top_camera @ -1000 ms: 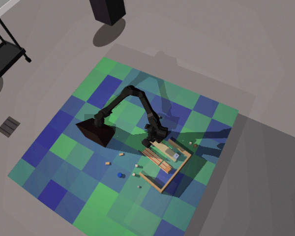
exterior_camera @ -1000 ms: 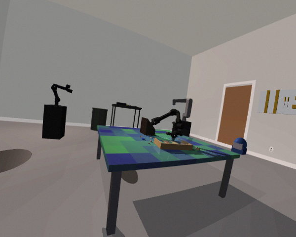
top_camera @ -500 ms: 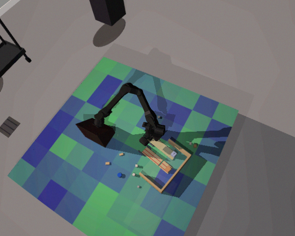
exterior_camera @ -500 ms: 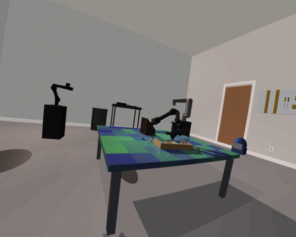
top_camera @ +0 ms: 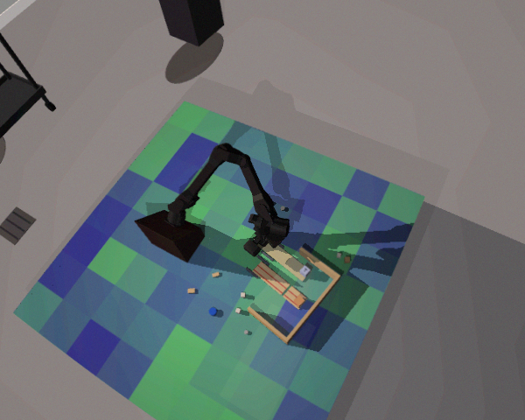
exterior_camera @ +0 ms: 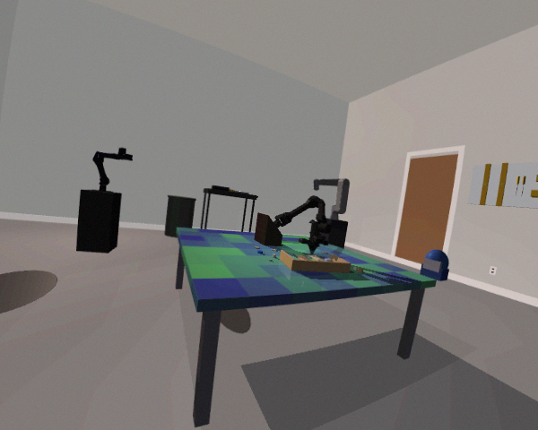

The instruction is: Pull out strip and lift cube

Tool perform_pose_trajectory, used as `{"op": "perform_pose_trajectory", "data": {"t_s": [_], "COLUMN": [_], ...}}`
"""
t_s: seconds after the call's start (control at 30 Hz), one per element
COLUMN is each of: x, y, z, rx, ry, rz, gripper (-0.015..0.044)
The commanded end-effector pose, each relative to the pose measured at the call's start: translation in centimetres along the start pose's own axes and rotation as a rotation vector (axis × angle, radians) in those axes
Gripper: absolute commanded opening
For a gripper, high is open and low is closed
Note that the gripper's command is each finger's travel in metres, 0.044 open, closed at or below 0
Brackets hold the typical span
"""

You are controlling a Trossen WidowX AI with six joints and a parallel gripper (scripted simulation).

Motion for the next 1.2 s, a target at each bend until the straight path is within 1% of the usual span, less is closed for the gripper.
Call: {"op": "perform_pose_trajectory", "data": {"t_s": [0.0, 1.17], "x": [-1.1, -6.4], "y": [0.4, 0.4], "z": [0.0, 0.5], "rx": [-0.004, -0.004], "ry": [0.007, 0.009], "rz": [0.019, 0.021], "gripper": [0.0000, 0.0000]}}
Point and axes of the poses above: the point midway between the two fingers, 35 mm back from their tips, its own y axis out along the fingers, its own z axis across the jaws, x = y × z, the point moved 6 cm from there along -y, back along the fingers, and after that the axes turned 6 degrees about -y, right-handed, at the moved point
